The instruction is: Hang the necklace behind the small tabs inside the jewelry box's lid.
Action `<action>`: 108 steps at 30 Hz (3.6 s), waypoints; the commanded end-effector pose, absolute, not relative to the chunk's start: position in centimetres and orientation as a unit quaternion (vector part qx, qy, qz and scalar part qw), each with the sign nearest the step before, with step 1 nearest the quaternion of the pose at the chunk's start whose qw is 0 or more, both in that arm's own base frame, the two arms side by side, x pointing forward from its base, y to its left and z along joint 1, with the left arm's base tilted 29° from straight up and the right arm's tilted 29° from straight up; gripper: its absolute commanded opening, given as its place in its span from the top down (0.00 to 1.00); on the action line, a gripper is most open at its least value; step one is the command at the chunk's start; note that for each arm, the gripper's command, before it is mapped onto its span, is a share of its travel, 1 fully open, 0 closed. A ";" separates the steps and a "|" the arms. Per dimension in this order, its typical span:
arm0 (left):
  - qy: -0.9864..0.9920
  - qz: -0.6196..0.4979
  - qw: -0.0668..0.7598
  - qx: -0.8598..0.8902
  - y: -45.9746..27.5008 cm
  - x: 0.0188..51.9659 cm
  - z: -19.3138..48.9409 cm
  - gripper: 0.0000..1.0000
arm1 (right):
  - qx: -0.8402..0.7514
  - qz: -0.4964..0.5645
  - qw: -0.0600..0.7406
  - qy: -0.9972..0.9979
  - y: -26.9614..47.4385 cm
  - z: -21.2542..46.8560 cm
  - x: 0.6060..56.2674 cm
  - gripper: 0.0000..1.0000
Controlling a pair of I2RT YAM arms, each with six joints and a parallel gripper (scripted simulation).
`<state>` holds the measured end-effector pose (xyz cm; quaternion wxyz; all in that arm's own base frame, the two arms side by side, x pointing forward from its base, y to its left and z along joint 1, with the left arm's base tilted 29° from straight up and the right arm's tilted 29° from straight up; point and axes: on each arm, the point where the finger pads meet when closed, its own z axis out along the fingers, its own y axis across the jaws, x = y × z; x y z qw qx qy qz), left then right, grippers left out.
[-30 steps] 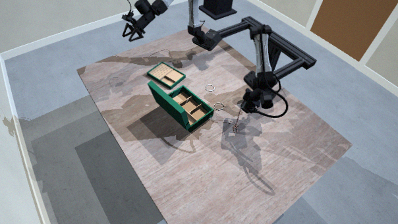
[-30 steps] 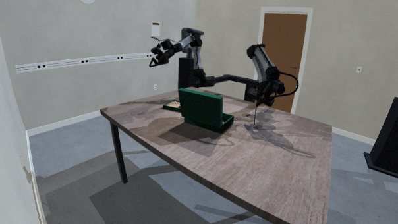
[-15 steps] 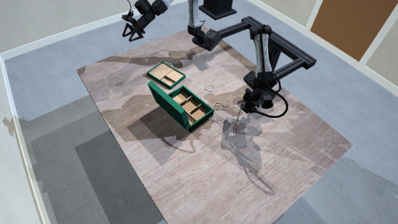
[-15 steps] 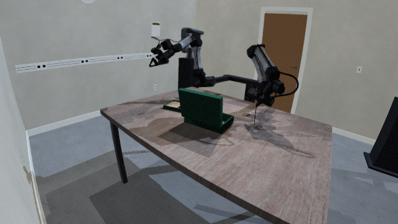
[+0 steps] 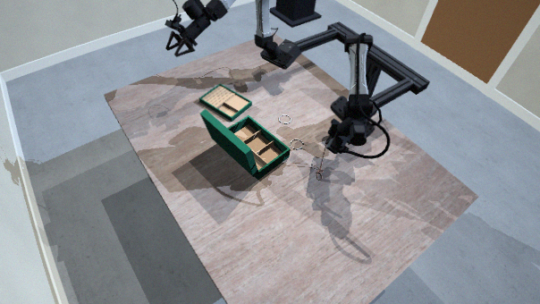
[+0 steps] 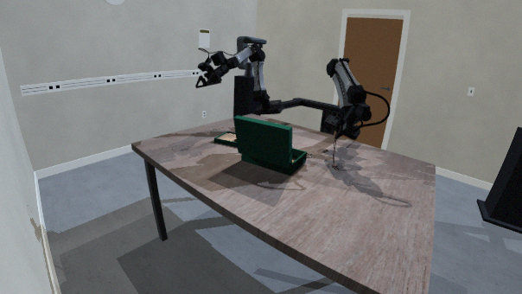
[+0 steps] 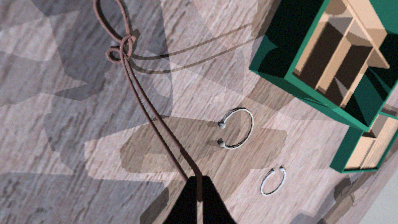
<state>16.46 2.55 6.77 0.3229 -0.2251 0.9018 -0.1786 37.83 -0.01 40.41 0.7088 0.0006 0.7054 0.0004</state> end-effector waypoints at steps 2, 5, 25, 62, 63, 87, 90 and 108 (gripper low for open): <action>0.889 -0.155 0.334 -0.272 3.4 17.2 9.0 0.97 | -0.007 0.002 0.738 0.675 0.3 43.6 36.5 0.00; 0.888 -0.156 0.337 -0.271 3.1 17.4 9.4 0.97 | -0.007 0.002 0.738 0.675 0.3 43.6 36.5 0.00; 0.841 -0.163 0.356 -0.373 1.9 17.8 13.0 0.97 | -0.007 0.002 0.738 0.675 0.3 43.6 36.5 0.00; 0.765 -0.207 0.392 -0.468 0.4 17.3 16.3 0.97 | -0.007 0.002 0.738 0.675 0.3 43.6 36.5 0.00; 0.779 -0.199 0.381 -0.457 0.2 17.3 15.8 0.97 | -0.007 0.002 0.738 0.675 0.3 43.6 36.5 0.00; 0.732 -0.233 0.407 -0.494 -0.3 17.1 16.0 0.97 | -0.007 0.002 0.738 0.675 0.3 43.6 36.5 0.00; 0.734 -0.248 0.410 -0.482 -0.9 17.4 17.1 0.97 | -0.007 0.002 0.738 0.675 0.3 43.6 36.5 0.00; 0.678 -0.276 0.445 -0.516 -0.4 17.4 17.3 0.97 | -0.007 0.002 0.738 0.675 0.3 43.6 36.5 0.00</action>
